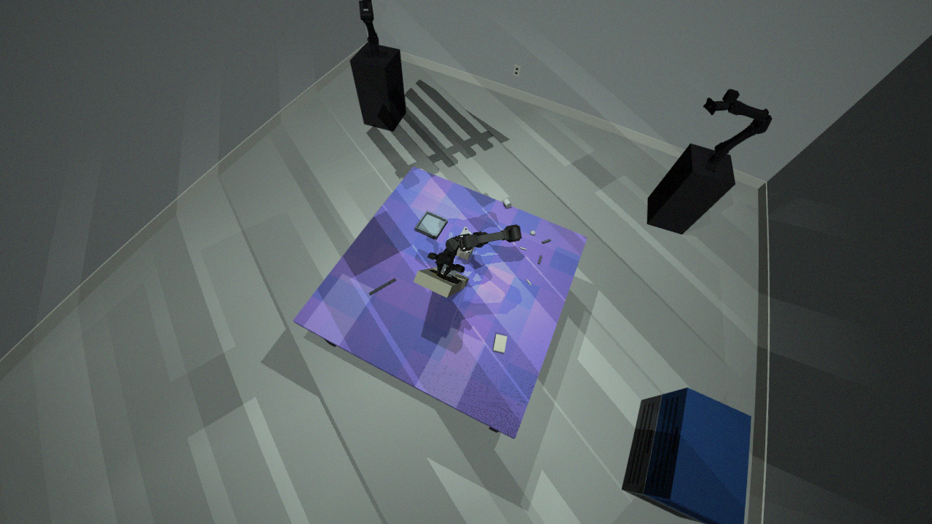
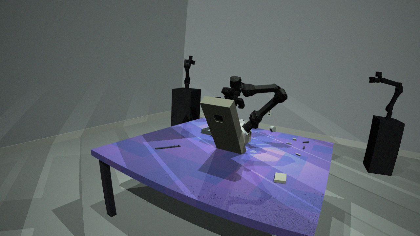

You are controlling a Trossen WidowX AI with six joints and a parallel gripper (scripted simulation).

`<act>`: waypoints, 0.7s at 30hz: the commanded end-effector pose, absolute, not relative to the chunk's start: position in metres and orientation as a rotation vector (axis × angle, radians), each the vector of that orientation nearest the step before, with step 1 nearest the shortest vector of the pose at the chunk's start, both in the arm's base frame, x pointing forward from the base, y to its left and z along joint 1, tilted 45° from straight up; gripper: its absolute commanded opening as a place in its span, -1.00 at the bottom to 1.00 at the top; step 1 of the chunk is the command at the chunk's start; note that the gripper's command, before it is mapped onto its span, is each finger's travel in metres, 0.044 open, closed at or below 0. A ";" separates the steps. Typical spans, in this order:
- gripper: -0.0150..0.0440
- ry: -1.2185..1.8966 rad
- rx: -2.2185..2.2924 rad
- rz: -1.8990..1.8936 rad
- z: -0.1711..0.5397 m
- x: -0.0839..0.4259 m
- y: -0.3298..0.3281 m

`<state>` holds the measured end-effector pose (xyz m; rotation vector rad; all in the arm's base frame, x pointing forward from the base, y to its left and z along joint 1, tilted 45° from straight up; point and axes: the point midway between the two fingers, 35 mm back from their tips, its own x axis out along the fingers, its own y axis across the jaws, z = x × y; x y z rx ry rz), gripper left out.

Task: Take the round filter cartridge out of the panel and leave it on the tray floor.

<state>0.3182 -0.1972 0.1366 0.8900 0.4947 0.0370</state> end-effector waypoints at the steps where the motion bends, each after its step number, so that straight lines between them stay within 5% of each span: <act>1: -0.13 0.505 0.894 0.036 0.132 0.322 -0.195; 21: -0.27 0.492 0.895 0.035 0.136 0.319 -0.197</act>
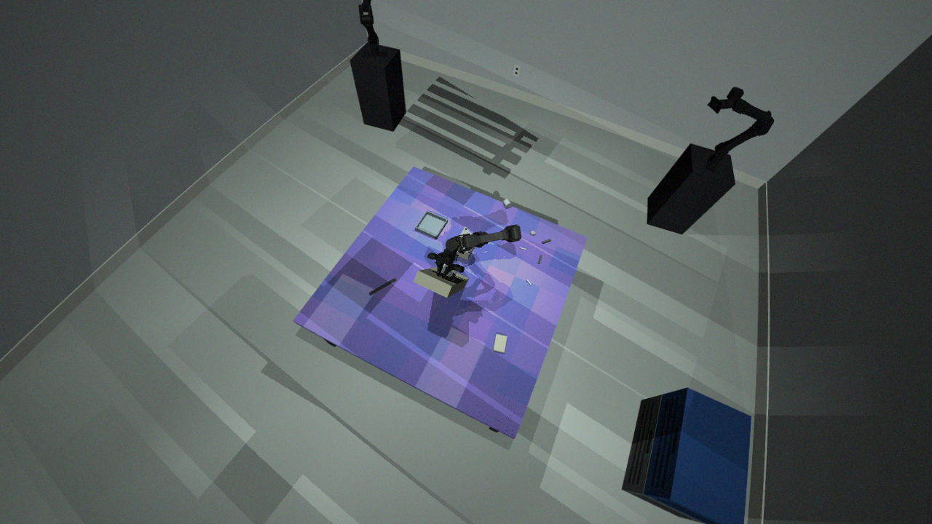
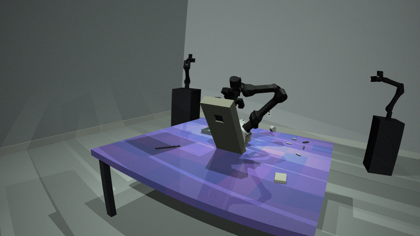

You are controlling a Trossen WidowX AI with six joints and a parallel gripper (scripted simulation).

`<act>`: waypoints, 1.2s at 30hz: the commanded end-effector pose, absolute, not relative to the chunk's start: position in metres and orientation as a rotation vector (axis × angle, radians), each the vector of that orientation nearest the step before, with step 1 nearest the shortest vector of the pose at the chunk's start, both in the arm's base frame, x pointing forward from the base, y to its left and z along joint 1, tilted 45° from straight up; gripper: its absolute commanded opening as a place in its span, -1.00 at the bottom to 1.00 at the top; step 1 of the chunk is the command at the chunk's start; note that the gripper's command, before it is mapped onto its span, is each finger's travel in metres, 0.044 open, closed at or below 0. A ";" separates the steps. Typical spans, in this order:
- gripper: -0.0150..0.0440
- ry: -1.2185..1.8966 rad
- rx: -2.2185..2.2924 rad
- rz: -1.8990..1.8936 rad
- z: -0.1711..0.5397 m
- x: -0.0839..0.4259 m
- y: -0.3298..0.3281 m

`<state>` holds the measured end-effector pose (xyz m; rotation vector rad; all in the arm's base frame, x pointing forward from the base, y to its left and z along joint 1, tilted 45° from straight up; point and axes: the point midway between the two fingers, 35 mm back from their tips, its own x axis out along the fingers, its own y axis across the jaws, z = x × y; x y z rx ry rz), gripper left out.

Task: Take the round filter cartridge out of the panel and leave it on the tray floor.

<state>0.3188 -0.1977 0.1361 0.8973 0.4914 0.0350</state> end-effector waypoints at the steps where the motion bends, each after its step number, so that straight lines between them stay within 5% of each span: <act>1: -0.29 0.492 0.895 0.035 0.136 0.319 -0.197; 5: -0.49 0.492 0.895 0.035 0.136 0.319 -0.197; 36: -0.49 0.520 1.833 -0.226 0.130 0.326 -0.194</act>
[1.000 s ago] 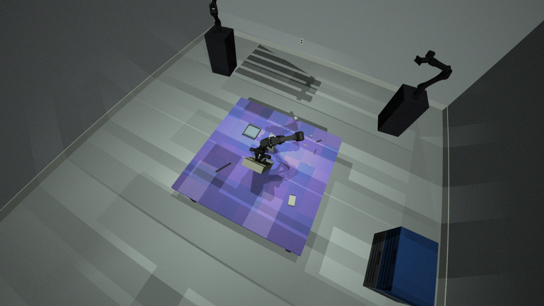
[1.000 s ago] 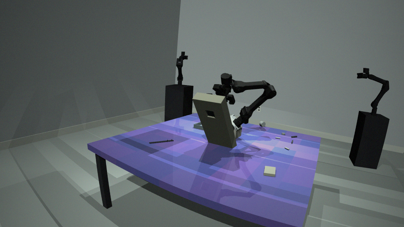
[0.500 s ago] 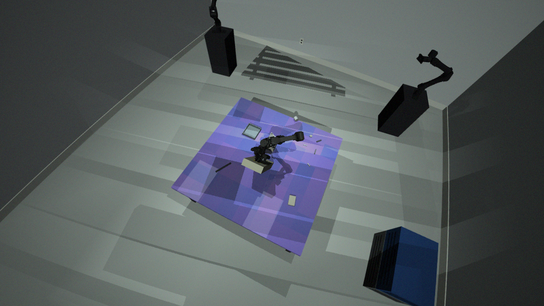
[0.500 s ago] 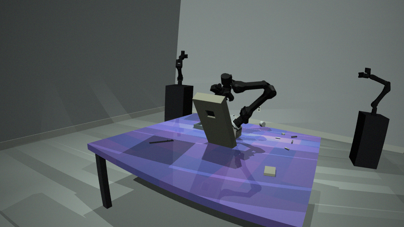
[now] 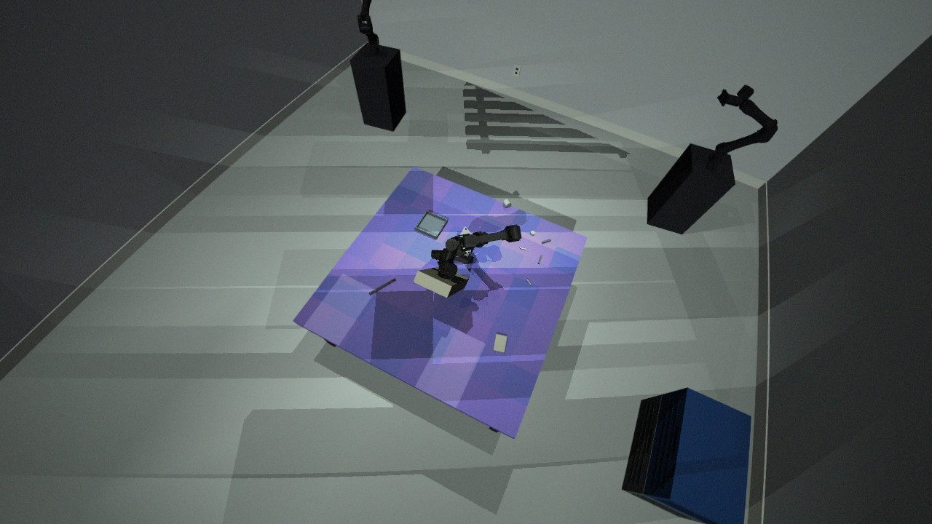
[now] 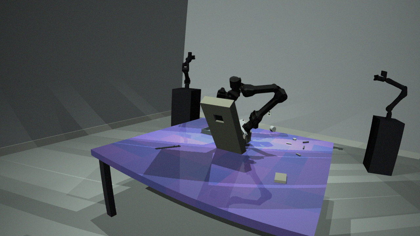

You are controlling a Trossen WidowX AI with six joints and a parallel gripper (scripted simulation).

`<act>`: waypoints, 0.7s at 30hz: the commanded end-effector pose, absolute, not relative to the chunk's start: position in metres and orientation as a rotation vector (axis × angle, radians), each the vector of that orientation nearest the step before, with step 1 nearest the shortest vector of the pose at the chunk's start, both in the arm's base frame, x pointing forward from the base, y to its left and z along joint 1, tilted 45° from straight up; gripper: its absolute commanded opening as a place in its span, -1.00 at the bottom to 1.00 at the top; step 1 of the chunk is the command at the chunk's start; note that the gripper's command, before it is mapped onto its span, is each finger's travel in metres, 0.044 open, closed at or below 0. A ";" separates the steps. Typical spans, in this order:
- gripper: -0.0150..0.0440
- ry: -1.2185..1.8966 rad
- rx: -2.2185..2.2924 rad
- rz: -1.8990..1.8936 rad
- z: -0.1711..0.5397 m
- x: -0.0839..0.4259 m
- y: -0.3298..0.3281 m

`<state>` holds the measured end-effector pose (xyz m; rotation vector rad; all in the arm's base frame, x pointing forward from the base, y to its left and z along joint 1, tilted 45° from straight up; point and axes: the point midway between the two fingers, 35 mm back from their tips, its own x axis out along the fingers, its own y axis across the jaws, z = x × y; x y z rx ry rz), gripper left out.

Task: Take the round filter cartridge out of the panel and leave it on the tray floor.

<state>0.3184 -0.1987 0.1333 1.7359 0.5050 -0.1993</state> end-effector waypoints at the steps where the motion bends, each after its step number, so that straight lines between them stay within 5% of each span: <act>1: -0.49 0.519 1.867 -0.237 0.130 0.326 -0.194; 21: -0.49 0.468 2.542 -0.461 0.129 0.327 -0.194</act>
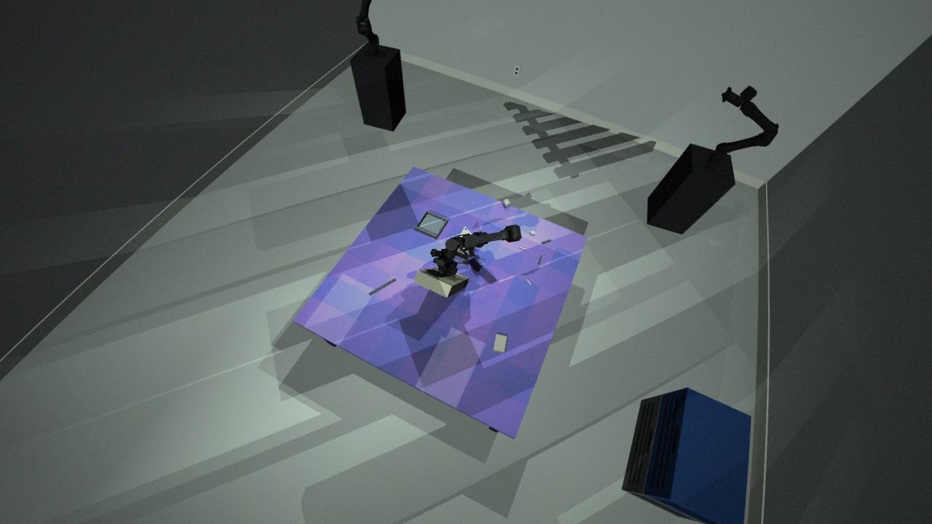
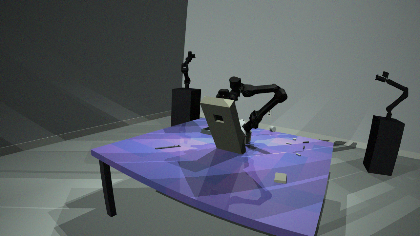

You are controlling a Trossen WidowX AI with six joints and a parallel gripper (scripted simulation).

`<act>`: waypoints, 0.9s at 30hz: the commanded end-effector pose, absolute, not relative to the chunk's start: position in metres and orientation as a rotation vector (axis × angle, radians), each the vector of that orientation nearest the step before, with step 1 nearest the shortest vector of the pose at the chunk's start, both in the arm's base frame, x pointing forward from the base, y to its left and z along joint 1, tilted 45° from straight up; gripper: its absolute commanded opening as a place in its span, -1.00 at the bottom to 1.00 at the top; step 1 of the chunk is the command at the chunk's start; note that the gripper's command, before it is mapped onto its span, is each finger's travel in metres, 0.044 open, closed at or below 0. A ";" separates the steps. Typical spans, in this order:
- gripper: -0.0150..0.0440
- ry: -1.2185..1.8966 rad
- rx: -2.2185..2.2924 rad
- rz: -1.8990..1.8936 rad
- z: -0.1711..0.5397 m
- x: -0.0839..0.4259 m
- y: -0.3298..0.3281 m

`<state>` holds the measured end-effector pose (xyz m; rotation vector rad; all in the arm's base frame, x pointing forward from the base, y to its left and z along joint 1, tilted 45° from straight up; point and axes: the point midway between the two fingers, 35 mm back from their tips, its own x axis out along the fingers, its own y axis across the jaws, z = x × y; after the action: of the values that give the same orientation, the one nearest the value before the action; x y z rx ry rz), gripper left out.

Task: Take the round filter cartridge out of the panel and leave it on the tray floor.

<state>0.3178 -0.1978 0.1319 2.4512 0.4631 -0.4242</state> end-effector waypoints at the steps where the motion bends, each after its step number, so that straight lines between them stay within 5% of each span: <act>1: -0.49 0.464 2.575 -0.473 0.129 0.327 -0.194; 27: -0.49 0.464 2.573 -0.472 0.129 0.328 -0.194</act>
<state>0.3179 -0.1972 0.1315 2.6008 0.4470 -0.4755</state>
